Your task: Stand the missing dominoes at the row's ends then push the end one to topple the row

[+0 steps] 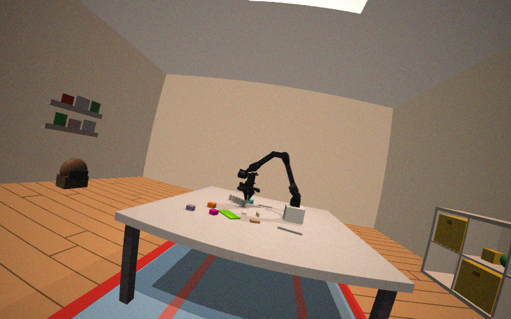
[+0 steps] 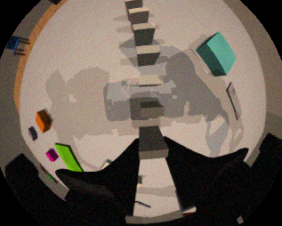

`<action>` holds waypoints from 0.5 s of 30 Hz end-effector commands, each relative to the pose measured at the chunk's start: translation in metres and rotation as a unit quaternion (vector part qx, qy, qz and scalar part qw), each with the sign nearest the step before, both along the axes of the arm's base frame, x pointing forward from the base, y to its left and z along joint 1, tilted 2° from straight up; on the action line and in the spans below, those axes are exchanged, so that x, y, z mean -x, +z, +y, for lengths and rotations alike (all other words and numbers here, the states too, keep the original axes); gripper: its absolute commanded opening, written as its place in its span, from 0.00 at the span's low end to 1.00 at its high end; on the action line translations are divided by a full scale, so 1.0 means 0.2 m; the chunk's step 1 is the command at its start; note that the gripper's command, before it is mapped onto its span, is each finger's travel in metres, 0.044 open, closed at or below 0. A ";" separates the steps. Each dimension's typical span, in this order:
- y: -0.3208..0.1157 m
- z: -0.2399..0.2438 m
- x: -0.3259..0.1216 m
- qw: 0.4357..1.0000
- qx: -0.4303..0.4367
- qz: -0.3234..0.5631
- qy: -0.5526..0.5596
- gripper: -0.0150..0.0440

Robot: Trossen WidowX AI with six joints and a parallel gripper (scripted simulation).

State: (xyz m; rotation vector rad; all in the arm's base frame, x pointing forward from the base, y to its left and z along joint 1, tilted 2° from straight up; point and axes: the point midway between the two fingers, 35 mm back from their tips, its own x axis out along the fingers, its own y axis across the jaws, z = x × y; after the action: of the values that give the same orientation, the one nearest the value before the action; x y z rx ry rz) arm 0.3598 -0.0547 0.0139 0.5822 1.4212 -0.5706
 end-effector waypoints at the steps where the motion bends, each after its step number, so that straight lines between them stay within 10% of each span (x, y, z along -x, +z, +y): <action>1: -0.12 0.00 0.02 1.000 0.002 0.002 0.002 0.44; 15: -0.15 0.00 0.02 1.000 0.002 0.003 0.002 0.48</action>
State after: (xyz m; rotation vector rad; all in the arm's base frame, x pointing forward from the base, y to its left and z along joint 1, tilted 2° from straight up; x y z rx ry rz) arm 0.3559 -0.0545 -0.0150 0.5816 1.4266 -0.5721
